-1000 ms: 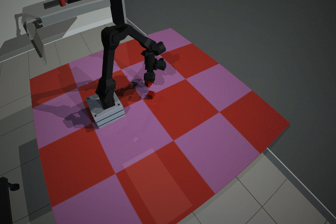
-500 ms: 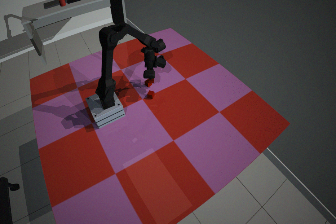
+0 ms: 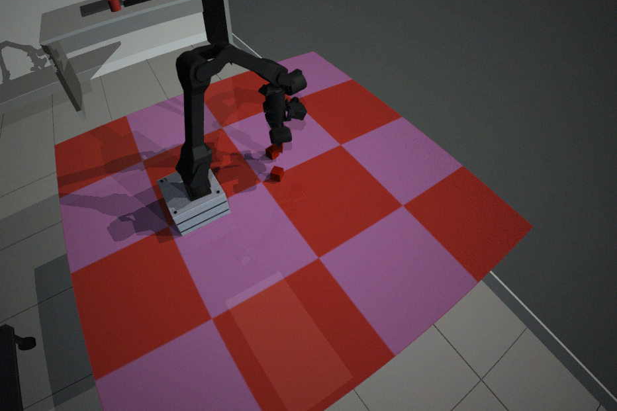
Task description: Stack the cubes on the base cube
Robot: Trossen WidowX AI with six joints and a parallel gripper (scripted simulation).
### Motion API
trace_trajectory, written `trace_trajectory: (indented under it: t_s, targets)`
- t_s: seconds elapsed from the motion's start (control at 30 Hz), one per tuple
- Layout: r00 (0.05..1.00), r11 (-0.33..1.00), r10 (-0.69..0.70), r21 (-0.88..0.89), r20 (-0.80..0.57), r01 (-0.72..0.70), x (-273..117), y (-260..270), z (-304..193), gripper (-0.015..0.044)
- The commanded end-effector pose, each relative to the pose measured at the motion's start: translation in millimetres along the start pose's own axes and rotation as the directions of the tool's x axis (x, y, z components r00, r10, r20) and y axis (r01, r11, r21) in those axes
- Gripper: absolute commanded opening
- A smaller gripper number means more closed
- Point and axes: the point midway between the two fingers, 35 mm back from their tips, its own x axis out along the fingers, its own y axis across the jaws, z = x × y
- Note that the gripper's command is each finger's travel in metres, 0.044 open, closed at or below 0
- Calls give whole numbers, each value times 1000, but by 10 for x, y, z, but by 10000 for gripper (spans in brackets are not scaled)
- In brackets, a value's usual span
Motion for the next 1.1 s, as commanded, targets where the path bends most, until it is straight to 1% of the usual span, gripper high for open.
trace_trajectory:
  t_s: [0.0, 0.13, 0.3, 0.43, 0.6, 0.67, 0.87, 0.93, 1.07]
  targets:
    - [1000, 989, 0, -147, -2, 0, -62, -133, -17, 265]
    - [1000, 947, -1, -320, -3, 0, -132, -277, -35, 265]
    - [1000, 853, -1, -522, -3, 0, -214, -453, -71, 265]
    - [1000, 747, -2, -665, -3, -1, -275, -589, -109, 265]
    - [1000, 581, -2, -814, -4, -2, -346, -753, -168, 265]
    - [1000, 533, -2, -846, -4, -2, -363, -794, -185, 265]
    - [1000, 526, -2, -850, -4, -2, -348, -799, -185, 265]
    - [1000, 526, -2, -850, -4, -2, -210, -795, -174, 265]
    - [1000, 526, -2, -850, -4, -2, 194, -799, -184, 265]
